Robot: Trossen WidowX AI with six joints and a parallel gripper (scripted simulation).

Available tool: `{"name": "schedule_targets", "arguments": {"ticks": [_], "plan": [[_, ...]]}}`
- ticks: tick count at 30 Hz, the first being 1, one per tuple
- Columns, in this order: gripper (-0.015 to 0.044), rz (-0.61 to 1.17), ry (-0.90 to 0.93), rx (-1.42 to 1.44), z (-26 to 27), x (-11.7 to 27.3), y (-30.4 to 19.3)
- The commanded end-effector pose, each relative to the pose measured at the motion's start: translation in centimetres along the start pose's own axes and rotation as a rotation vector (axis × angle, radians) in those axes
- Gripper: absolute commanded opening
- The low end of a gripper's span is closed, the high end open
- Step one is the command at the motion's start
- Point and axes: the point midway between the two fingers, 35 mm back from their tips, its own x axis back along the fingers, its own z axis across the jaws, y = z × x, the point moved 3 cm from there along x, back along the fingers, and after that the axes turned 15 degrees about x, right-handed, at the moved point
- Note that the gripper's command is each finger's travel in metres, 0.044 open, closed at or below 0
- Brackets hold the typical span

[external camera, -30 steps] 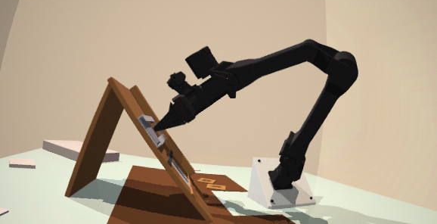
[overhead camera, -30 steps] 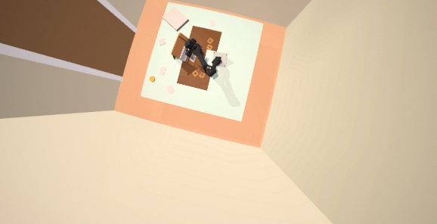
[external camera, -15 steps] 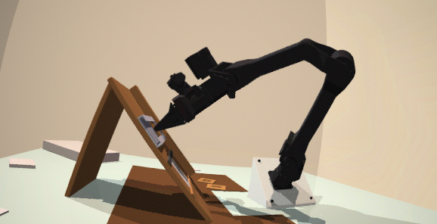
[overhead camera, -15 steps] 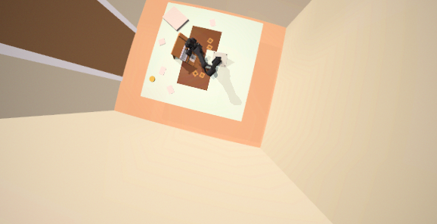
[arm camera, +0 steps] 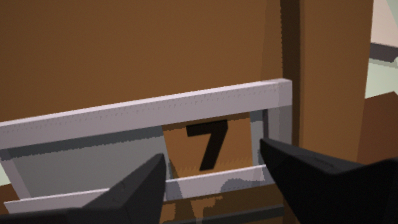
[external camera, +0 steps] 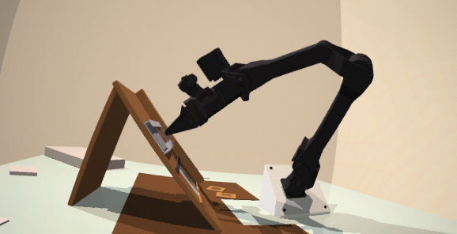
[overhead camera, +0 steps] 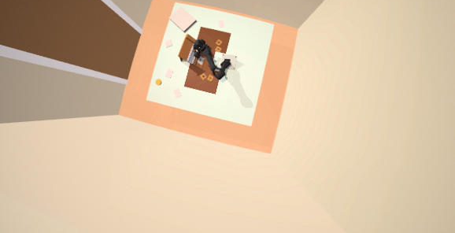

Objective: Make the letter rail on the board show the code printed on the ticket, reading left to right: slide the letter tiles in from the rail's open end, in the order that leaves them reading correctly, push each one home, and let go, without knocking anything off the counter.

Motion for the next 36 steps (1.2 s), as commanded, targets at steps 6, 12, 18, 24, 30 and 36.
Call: {"name": "schedule_targets", "arguments": {"ticks": [6,12,18,24,30,36], "plan": [[0.0295,-0.007,0.002,0.008,0.1,0.7,0.3],[0.0295,-0.007,0.002,0.008,0.0,1.1,0.1],[0.0295,-0.007,0.002,0.008,-0.1,1.5,0.0],[0.0295,-0.006,0.002,0.007,-0.1,1.8,-0.1],[0.0295,-0.006,0.002,0.007,-0.1,2.1,-0.2],[0.0295,-0.006,0.001,0.007,-0.1,2.5,-0.2]]}}
